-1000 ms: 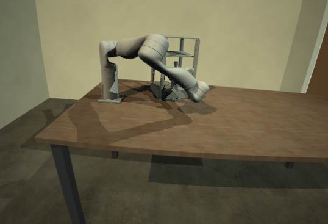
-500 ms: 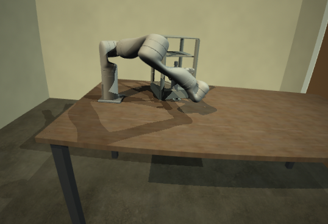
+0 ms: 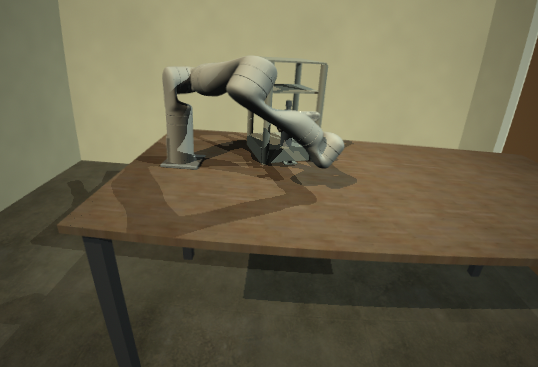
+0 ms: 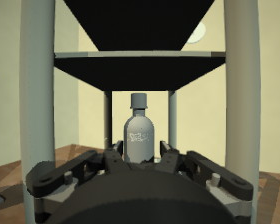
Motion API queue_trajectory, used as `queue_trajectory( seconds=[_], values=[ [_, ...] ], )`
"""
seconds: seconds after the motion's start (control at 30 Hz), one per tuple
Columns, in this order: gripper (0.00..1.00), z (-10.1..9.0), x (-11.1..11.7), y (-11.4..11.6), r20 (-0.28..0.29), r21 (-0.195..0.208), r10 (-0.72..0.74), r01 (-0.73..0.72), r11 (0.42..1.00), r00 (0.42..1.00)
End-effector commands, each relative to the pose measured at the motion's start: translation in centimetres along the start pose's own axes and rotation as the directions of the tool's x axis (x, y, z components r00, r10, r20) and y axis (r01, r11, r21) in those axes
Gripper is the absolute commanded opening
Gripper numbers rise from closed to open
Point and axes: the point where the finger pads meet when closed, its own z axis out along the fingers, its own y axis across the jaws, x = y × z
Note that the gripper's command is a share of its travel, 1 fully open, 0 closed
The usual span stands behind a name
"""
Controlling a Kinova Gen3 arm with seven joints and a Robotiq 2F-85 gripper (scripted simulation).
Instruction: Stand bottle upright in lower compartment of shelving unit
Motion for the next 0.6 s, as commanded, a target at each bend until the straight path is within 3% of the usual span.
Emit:
queue_trajectory(
  seconds=[0.0,0.57],
  values=[
    [0.63,-0.3,-0.2,-0.1,0.002,0.002,0.0,0.0,1.0,1.0],
    [0.63,-1.7,-0.2,-0.1,0.002,0.002,0.0,0.0,1.0,1.0]
  ],
)
